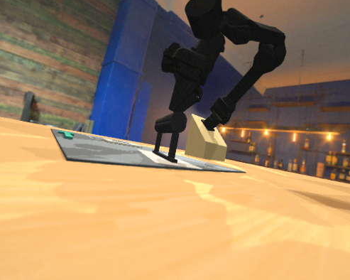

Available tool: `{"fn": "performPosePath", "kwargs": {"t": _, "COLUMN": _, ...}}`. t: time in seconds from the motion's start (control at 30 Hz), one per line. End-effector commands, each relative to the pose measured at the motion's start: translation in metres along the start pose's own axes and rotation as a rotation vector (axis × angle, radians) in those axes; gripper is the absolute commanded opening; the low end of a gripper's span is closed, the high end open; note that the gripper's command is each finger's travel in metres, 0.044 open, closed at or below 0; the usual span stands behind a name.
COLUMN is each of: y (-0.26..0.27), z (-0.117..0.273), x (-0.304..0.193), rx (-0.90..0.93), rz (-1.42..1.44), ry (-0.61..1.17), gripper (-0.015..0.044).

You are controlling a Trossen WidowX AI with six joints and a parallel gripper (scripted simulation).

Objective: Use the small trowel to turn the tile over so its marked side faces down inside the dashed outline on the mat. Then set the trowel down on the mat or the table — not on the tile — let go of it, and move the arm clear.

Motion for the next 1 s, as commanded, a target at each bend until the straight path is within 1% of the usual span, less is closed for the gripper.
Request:
{"fn": "performPosePath", "kwargs": {"t": 0.0, "y": 0.000, "z": -0.001, "x": -0.005, "rx": 0.004, "rz": 0.138, "ry": -0.041, "gripper": 0.0300}}
{"fn": "performPosePath", "kwargs": {"t": 0.23, "y": 0.001, "z": -0.003, "x": -0.017, "rx": 0.015, "rz": 0.356, "ry": -0.095, "gripper": 0.0300}}
{"fn": "performPosePath", "kwargs": {"t": 0.5, "y": 0.000, "z": -0.006, "x": -0.023, "rx": 0.011, "rz": 0.524, "ry": -0.139, "gripper": 0.0300}}
{"fn": "performPosePath", "kwargs": {"t": 0.97, "y": -0.010, "z": -0.014, "x": -0.032, "rx": -0.041, "rz": 0.979, "ry": -0.284, "gripper": 0.0300}}
Point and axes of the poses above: the point midway between the two fingers, 35 mm back from their tips, its own z axis back along the fingers, its own y axis across the jaws, x = y × z, the point moved 5 cm from there along z, back along the fingers, and after that the axes turned 8 degrees about z, right-handed, at the moved point
